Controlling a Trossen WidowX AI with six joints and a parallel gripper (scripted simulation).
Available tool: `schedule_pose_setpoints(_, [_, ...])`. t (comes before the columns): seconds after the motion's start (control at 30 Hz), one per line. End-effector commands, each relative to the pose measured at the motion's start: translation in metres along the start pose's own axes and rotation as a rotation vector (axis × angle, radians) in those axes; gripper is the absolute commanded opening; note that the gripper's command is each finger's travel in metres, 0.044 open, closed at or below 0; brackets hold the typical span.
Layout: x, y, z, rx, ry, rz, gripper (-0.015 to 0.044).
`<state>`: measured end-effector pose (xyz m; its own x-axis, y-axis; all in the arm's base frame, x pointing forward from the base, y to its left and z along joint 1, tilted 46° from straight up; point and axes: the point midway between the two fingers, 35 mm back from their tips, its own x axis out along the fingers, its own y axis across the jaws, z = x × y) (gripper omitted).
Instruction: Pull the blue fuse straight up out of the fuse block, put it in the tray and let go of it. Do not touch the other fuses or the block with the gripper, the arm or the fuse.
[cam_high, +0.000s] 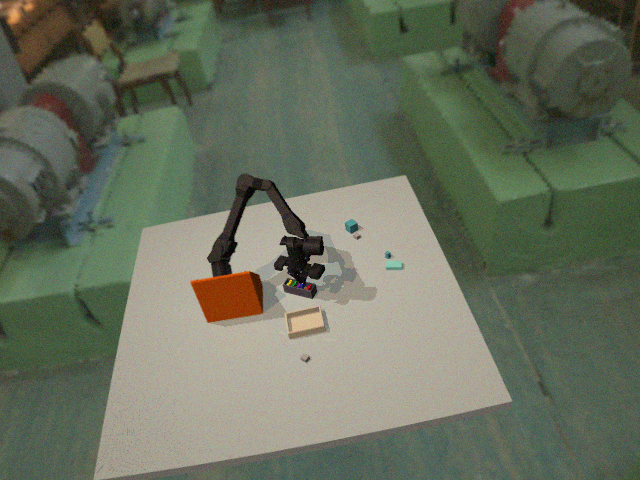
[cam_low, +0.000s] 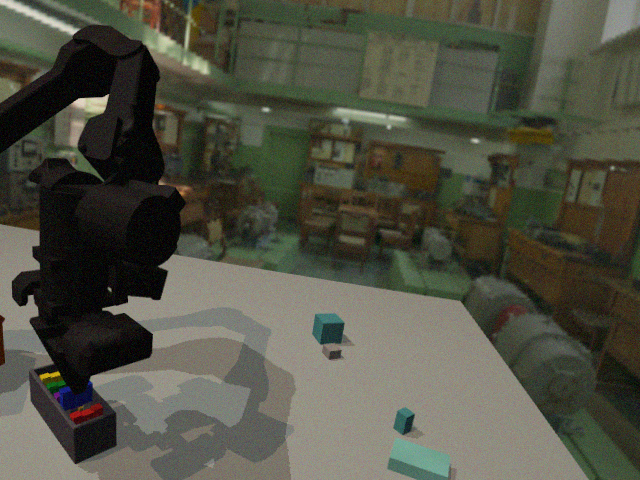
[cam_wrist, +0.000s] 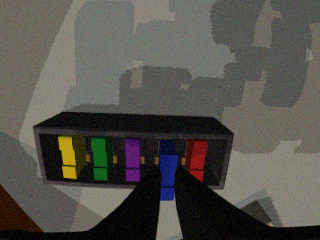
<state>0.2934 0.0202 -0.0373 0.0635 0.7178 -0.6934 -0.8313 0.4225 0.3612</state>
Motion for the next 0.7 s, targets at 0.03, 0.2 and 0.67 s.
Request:
schedule_pose_setpoints(0.03, [-0.0047,-0.0012,0.0010,-0.008,0.003,-0.006,0.0000])
schedule_pose_setpoints(0.2, [-0.0071,-0.0011,0.0009,-0.008,0.002,-0.006,0.0000])
schedule_pose_setpoints(0.67, [-0.0139,-0.0009,0.0008,-0.006,0.002,-0.005,0.0000])
